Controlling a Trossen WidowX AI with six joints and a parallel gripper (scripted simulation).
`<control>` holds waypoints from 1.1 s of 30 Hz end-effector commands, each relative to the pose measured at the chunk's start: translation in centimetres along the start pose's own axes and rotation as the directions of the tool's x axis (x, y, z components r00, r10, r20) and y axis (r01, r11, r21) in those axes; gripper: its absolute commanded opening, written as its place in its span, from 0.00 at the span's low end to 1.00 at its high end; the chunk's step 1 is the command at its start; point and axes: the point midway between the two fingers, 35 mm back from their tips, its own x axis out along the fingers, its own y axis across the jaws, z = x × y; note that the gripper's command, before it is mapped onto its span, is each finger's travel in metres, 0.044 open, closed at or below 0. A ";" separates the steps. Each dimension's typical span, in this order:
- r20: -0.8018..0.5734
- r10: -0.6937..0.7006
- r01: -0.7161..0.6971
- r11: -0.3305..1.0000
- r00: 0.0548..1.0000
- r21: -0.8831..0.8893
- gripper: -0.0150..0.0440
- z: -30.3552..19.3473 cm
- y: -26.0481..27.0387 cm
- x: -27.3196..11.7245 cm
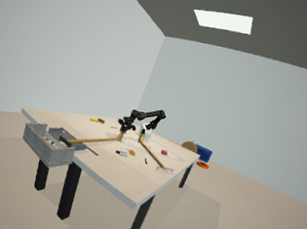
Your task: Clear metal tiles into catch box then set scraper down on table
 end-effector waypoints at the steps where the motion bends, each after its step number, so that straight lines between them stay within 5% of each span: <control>1: 0.014 -0.002 0.002 1.000 1.000 -0.004 0.25 1.0 -0.1 0.3; 33: 0.007 -0.001 0.001 1.000 1.000 -0.001 0.25 0.2 -0.2 -0.2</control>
